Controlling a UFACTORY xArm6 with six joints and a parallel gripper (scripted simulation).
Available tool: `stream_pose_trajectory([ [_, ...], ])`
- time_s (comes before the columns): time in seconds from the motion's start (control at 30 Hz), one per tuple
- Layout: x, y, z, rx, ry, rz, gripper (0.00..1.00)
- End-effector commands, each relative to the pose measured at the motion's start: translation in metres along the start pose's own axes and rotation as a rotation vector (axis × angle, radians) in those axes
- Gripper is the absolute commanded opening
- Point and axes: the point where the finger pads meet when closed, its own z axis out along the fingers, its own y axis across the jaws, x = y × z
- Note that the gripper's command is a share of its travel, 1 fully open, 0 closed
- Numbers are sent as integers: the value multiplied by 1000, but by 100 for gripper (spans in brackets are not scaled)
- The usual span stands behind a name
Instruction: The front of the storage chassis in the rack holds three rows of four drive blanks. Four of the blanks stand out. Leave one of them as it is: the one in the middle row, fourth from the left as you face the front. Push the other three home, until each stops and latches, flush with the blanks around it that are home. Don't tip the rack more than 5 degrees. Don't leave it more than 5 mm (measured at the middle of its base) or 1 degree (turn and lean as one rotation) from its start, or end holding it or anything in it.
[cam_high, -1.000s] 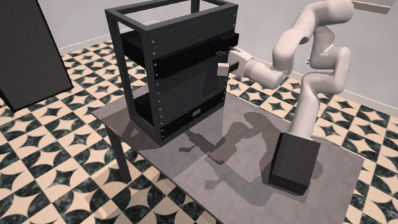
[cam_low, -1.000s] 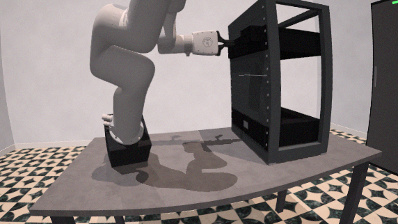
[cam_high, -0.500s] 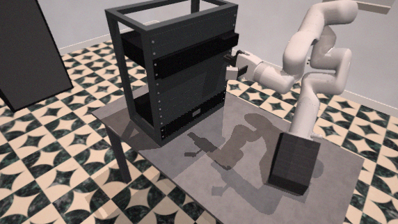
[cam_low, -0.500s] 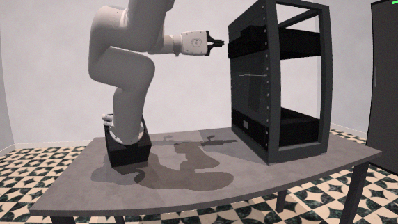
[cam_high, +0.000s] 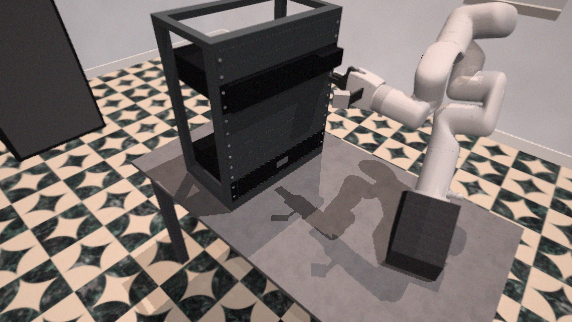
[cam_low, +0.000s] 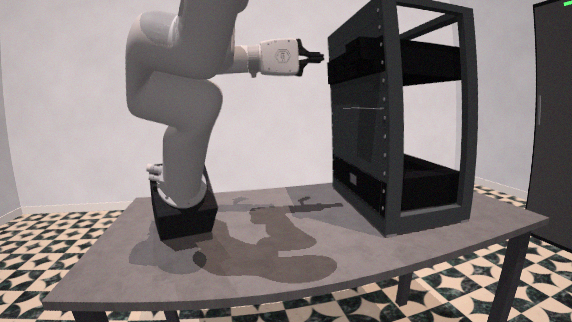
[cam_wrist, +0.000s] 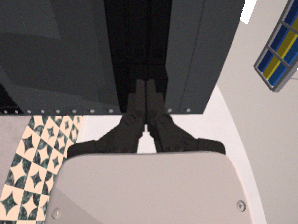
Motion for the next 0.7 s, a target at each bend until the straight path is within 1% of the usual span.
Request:
stream_pose_trajectory([
  [0.0, -27, 9, -1, 0, 2, 3, 0],
  [0.17, -54, 17, -3, 0, 2, 3, 0],
  [0.3, -69, 21, -3, 0, 2, 3, 0],
  [0.67, -80, 24, -4, 0, 2, 3, 0],
])
